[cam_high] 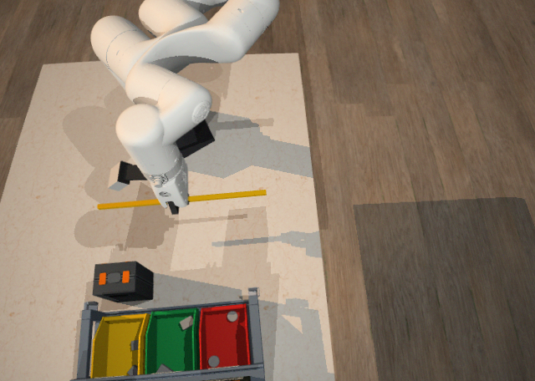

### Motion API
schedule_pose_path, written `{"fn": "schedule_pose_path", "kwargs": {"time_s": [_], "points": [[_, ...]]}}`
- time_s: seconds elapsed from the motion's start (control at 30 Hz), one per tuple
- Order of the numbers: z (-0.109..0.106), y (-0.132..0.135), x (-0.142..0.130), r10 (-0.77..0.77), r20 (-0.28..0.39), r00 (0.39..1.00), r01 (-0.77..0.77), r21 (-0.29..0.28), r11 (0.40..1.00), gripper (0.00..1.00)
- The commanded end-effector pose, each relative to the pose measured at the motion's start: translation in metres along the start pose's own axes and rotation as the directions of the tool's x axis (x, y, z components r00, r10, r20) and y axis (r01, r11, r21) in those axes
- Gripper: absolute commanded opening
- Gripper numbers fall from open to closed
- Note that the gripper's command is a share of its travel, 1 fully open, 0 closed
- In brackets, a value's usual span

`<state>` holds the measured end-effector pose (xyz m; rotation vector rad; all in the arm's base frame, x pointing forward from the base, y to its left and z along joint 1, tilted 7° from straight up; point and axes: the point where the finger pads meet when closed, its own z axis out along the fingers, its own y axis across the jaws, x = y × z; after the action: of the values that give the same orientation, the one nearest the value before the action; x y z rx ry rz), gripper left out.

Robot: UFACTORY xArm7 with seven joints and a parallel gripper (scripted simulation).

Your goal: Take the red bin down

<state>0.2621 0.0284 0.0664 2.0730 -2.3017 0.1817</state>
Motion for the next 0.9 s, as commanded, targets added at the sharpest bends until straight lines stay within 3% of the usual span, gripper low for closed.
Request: {"fn": "schedule_pose_path", "kwargs": {"time_s": [0.0,0.87], "points": [[-0.0204,-0.0002,-0.0006,-0.001,0.001,1.000,0.001,0.001,1.000,0.00],[-0.0160,-0.0001,-0.0007,-0.001,0.001,1.000,0.001,0.001,1.000,0.00]]}}
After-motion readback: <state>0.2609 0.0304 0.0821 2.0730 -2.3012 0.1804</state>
